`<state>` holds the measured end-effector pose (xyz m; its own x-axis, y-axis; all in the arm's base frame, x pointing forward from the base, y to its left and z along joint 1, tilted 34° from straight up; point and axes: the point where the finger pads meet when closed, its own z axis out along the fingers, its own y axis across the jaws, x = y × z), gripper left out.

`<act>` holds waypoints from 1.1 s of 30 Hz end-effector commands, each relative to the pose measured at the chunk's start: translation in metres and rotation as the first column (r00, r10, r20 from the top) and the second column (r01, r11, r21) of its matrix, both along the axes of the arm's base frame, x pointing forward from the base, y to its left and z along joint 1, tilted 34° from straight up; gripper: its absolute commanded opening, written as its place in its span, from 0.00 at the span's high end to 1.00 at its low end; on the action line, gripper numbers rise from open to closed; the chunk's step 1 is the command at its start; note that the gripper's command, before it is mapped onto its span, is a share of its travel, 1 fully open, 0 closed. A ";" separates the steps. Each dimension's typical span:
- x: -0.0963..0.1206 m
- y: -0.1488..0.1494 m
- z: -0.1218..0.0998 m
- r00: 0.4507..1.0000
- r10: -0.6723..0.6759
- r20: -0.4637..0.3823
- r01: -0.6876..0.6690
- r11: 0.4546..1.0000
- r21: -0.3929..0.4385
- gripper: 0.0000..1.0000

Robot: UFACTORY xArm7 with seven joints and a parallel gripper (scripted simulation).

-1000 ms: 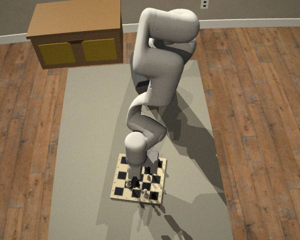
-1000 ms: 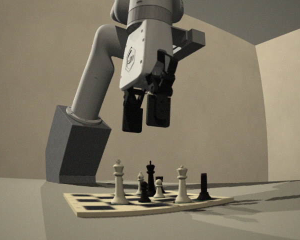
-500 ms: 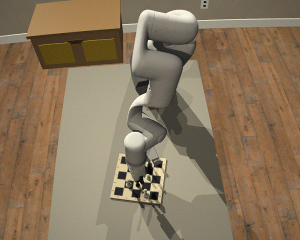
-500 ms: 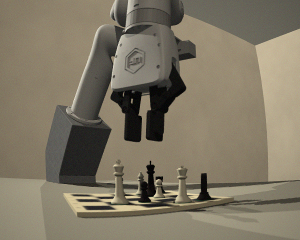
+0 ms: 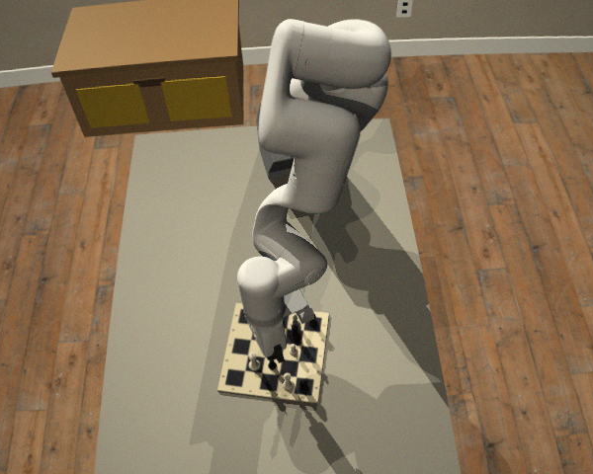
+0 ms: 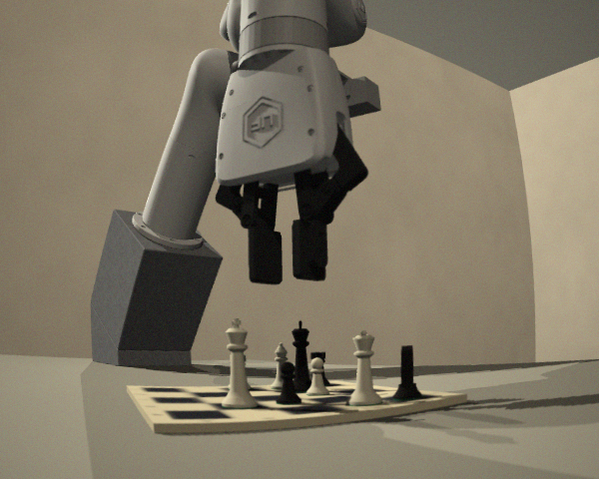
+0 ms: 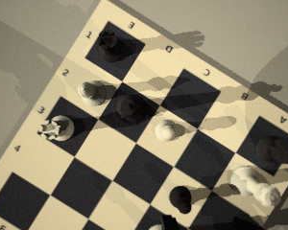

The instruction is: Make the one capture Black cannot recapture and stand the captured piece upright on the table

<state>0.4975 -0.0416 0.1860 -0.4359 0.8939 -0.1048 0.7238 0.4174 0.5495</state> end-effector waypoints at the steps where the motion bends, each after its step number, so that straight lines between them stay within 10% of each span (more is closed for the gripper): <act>1: 0.001 -0.001 0.002 1.000 0.000 0.005 0.000 1.000 0.000 0.65; 33: 0.007 0.001 -0.009 1.000 0.001 0.006 -0.001 1.000 0.002 0.65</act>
